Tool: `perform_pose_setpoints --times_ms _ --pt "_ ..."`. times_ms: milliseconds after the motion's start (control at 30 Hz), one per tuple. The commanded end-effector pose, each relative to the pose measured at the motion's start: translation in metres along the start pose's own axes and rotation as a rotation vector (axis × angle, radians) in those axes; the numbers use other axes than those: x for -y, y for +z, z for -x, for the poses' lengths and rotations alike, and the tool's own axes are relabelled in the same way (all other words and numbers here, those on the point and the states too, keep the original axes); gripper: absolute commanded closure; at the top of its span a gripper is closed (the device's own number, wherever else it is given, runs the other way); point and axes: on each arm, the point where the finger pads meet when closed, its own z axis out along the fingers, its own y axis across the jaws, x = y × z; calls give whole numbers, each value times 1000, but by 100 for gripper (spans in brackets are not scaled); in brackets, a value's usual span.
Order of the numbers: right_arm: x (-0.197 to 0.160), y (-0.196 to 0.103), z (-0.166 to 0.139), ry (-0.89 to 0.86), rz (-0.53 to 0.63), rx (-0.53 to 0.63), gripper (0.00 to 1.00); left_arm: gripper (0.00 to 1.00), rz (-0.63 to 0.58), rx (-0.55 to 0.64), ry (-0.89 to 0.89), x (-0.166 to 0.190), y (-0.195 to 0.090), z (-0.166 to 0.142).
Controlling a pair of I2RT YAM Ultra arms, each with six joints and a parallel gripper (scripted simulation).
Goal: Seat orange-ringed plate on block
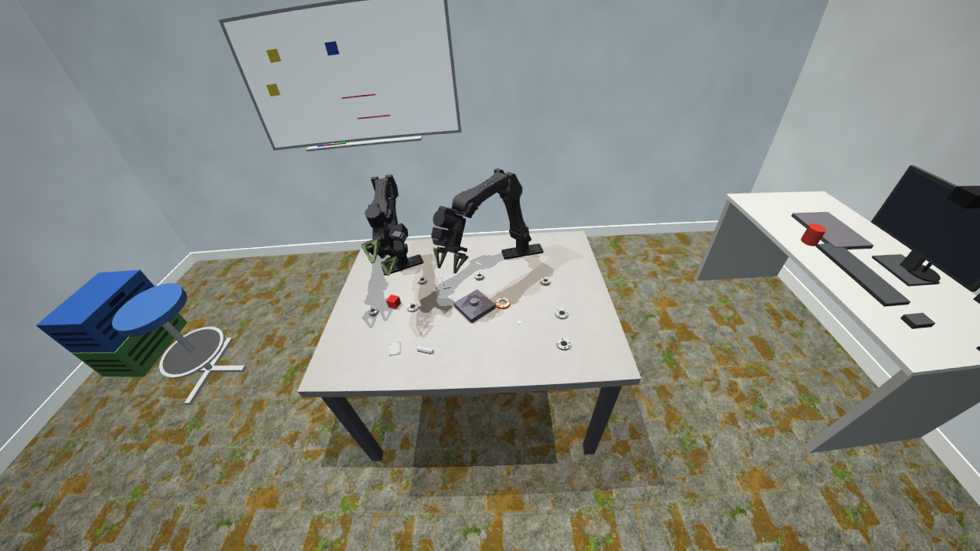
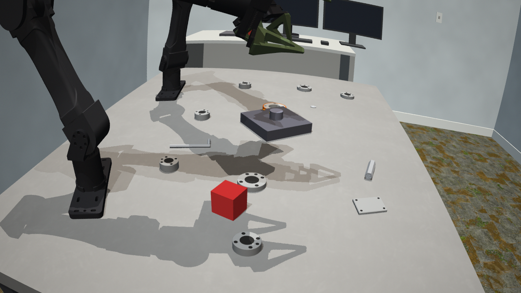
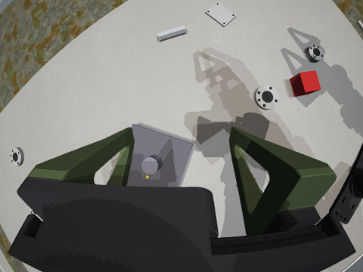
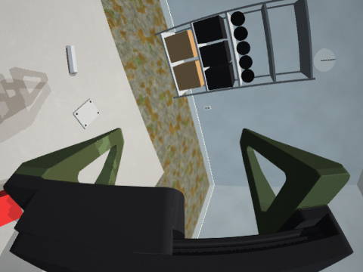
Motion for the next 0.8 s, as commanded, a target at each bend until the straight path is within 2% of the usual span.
perform_pose_setpoints --times_ms 0,167,267,300,400,500,600,767 --pt "32 -12 24 217 -98 57 0 20 60 -98 231 -25 10 -23" --pt "40 -14 44 408 -110 121 0 20 73 -226 433 -49 25 -52" --pt "41 -15 48 446 -107 132 0 20 76 -214 471 -52 20 -46" --pt "49 -23 54 485 -127 160 0 20 69 -284 513 -59 30 -66" --pt "56 -27 67 601 -127 212 0 20 48 -388 632 -73 43 -89" --pt "56 -24 78 715 -105 244 0 20 17 -472 748 -86 48 -108" --pt "68 -38 91 832 -113 310 0 20 -18 -534 859 -99 48 -121" --pt "72 -40 107 986 -79 364 0 20 -100 -643 1006 -115 51 -148"
